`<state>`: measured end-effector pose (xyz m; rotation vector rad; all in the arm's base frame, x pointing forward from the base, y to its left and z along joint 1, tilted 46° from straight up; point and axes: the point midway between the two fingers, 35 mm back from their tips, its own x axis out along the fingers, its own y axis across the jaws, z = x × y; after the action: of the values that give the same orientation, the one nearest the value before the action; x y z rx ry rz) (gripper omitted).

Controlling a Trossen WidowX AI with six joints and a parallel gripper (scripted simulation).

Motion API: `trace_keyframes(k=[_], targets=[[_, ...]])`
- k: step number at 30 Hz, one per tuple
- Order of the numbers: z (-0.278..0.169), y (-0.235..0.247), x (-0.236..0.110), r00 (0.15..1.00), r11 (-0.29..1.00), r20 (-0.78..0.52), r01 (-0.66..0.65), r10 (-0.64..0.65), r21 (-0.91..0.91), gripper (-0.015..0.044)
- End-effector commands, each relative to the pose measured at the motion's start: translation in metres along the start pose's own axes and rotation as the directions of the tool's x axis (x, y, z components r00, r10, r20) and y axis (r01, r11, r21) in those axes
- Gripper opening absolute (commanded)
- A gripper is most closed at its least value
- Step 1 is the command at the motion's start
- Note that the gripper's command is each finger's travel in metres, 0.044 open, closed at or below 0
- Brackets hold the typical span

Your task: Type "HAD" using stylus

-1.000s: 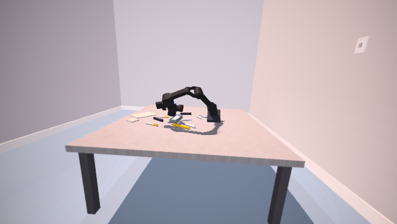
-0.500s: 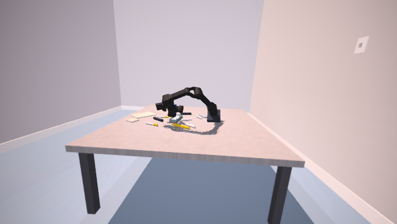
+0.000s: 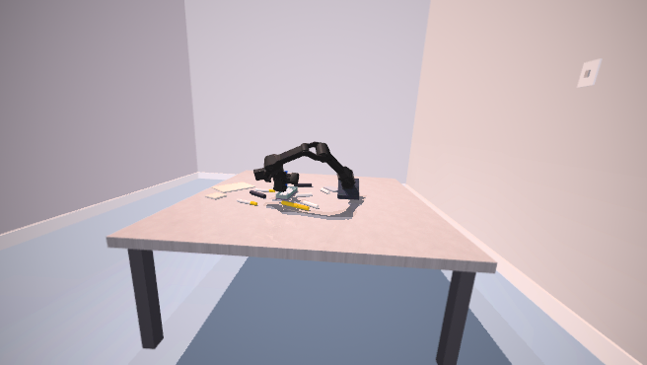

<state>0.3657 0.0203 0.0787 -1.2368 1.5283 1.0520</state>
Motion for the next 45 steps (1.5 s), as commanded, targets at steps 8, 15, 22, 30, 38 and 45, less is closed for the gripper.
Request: trace_keyframes(k=[8,15,22,30,38,45], targets=[[0.005,0.0,0.002,1.0,1.0,0.005,0.0,0.0,0.003,0.0081],[0.006,0.0,0.003,1.0,1.0,0.005,0.0,0.0,0.003,0.0081],[0.008,0.0,0.004,1.0,1.0,0.005,0.0,0.0,0.002,0.0081],[0.012,0.0,0.006,1.0,1.0,0.005,0.0,0.0,0.002,0.0081],[0.014,0.0,0.007,1.0,1.0,0.005,0.0,0.0,0.002,0.0081],[0.013,0.0,0.006,1.0,1.0,0.005,0.0,0.0,0.002,0.0081]])
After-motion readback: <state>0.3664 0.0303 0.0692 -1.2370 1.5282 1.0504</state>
